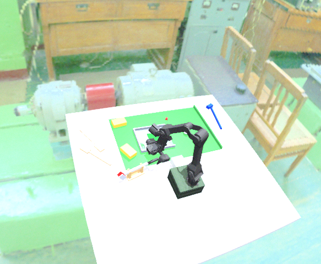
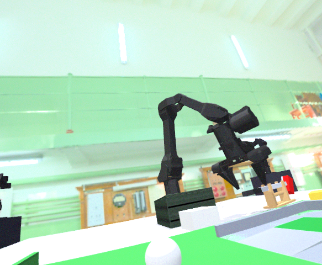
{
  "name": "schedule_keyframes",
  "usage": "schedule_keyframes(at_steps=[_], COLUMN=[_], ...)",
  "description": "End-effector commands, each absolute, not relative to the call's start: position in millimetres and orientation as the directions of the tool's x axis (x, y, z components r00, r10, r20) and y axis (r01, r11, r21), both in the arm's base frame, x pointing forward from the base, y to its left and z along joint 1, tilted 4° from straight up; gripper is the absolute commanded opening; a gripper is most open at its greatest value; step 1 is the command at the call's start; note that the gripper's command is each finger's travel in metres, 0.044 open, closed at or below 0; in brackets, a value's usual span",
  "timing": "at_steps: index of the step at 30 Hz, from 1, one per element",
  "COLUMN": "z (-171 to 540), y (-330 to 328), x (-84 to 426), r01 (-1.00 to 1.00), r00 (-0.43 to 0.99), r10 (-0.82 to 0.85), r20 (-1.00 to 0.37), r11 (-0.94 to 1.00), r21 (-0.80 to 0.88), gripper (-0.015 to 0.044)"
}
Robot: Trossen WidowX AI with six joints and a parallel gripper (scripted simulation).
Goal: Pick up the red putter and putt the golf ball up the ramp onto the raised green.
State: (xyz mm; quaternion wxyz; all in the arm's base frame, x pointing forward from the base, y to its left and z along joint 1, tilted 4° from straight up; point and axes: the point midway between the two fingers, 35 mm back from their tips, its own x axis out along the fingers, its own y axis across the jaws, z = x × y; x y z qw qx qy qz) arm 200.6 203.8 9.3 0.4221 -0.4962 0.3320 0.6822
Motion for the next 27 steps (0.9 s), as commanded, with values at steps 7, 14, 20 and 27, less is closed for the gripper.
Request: schedule_keyframes(at_steps=[7, 14, 20, 27], z=[-15.4, -22.1, -31.8, -38.9], y=[202.2, 202.3, 202.3, 202.1], x=[198.5, 198.3, 197.8, 197.2], r01=[-0.904, -0.904, -0.904, -0.904], r00=[-0.155, -0.155, -0.155, -0.155], r10=[0.236, 0.236, 0.236, 0.236], r20=[-0.959, -0.959, -0.959, -0.959], r11=[-0.426, -0.426, -0.426, -0.426], r21=[0.041, 0.041, 0.041, 0.041], gripper=[0.044, 0.044, 0.044, 0.044])
